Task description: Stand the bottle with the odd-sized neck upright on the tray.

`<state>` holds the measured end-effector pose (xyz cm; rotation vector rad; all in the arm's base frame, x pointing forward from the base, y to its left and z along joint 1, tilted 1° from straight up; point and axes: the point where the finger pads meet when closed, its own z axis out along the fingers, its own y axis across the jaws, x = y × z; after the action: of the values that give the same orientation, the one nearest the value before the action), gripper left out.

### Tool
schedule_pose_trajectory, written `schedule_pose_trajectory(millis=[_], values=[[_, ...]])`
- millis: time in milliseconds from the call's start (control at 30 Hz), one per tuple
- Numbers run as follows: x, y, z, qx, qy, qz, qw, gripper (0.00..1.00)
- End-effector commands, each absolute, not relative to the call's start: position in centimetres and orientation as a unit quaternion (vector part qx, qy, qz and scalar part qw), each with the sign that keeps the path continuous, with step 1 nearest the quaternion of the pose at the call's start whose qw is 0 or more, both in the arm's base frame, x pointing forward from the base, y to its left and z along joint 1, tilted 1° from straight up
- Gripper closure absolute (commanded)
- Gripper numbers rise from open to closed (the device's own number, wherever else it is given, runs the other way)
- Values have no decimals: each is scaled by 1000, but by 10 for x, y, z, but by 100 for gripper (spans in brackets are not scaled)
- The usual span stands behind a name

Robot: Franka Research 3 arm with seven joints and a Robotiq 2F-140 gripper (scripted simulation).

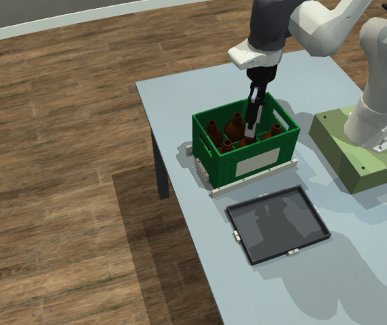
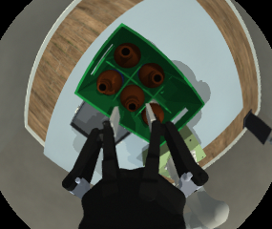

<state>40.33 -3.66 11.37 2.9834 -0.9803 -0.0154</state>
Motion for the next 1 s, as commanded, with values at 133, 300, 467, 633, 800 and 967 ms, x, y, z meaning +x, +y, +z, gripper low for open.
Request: schedule_pose_trajectory(millis=[133,300,467,633,800,967], values=[[403,-36,113,951,-310,-5,0,56],[403,-36,113,951,-310,-5,0,56],[403,-36,111,951,-310,-5,0,56],[403,-36,108,951,-310,-5,0,56],[403,-36,105,951,-310,-5,0,56],[403,-36,100,951,-310,-5,0,56]])
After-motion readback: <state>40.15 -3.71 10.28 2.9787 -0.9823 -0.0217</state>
